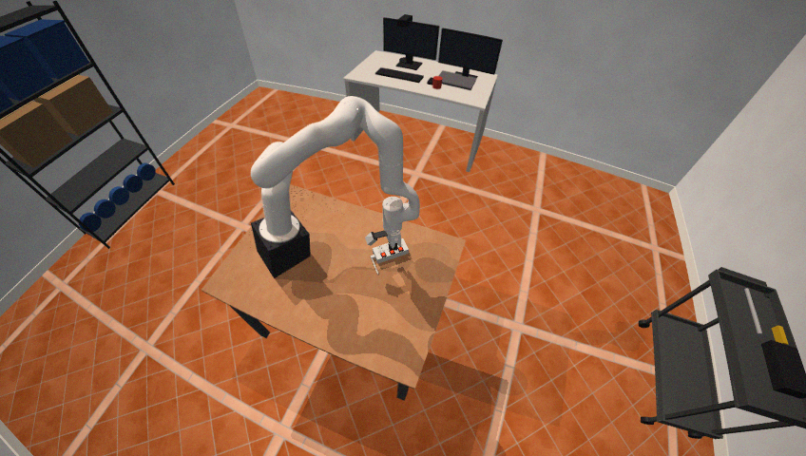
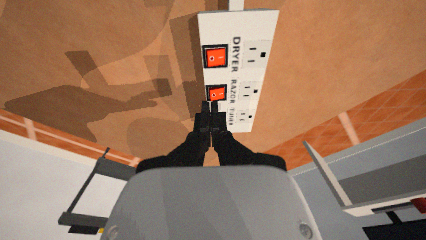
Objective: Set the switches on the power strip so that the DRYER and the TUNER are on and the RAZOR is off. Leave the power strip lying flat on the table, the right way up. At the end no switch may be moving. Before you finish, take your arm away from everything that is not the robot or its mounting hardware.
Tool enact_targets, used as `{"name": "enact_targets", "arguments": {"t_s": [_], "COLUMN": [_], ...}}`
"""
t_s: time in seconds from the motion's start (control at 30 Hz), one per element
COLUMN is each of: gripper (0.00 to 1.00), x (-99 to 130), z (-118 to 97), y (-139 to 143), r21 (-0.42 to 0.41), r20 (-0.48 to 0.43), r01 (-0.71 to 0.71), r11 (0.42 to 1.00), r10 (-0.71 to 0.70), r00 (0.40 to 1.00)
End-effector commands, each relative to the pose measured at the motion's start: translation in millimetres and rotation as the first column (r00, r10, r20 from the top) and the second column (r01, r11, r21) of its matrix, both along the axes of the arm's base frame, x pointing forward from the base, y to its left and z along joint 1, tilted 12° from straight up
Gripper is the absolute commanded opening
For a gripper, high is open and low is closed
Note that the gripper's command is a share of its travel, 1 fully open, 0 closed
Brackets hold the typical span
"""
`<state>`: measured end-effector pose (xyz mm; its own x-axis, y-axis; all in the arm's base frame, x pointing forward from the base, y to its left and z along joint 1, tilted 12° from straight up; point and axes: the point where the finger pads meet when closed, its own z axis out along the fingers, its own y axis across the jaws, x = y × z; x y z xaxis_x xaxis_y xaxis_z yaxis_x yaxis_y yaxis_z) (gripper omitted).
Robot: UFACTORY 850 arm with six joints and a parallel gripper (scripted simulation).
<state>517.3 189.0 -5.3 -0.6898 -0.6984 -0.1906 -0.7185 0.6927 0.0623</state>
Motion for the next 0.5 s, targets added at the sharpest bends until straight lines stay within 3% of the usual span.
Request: {"name": "enact_targets", "arguments": {"t_s": [0.0, 0.47], "gripper": [0.00, 0.00], "x": [1.5, 3.2], "z": [-4.8, -19.0], "y": [1.2, 4.1], "r21": [0.002, 0.002], "r20": [0.003, 0.003], "r01": [0.000, 0.000], "r11": [1.000, 1.000], "r10": [0.000, 0.000], "r00": [1.000, 1.000]}}
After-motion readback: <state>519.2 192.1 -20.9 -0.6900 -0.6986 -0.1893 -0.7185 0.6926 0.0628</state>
